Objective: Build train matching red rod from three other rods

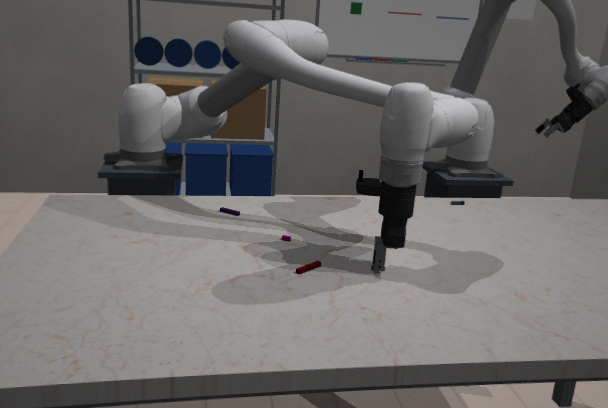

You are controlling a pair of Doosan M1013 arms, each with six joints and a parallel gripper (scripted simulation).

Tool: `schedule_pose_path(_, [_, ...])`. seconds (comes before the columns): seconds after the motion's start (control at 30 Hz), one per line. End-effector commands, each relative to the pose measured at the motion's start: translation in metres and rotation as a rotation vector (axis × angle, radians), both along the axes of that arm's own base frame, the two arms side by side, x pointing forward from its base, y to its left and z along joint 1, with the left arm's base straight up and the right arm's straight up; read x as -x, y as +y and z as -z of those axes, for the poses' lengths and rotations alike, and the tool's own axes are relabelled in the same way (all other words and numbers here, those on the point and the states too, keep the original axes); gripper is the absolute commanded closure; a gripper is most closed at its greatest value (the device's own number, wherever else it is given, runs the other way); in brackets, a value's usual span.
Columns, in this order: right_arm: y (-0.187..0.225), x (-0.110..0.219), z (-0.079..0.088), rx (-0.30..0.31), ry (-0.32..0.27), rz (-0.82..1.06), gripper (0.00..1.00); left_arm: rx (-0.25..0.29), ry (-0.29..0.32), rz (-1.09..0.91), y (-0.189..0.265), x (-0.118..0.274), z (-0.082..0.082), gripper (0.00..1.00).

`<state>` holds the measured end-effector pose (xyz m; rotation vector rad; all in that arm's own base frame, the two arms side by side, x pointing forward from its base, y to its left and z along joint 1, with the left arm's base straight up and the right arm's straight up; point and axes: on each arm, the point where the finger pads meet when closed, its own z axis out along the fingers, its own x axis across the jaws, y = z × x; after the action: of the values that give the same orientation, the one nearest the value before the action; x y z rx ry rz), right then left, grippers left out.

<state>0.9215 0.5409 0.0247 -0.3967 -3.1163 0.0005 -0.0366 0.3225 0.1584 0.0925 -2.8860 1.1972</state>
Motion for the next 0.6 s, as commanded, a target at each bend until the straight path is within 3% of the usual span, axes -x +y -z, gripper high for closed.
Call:
schedule_pose_path(0.0, [0.0004, -0.0004, 0.0003, -0.002, -0.002, 0.000, 0.46, -0.001, 0.000, 0.000, 0.0002, 0.0001, -0.0003, 0.00])
schedule_pose_path(0.57, [0.0004, -0.0004, 0.0021, -0.002, -0.002, 0.000, 0.46, -0.001, 0.000, 0.000, 0.0002, 0.0001, -0.0003, 0.00])
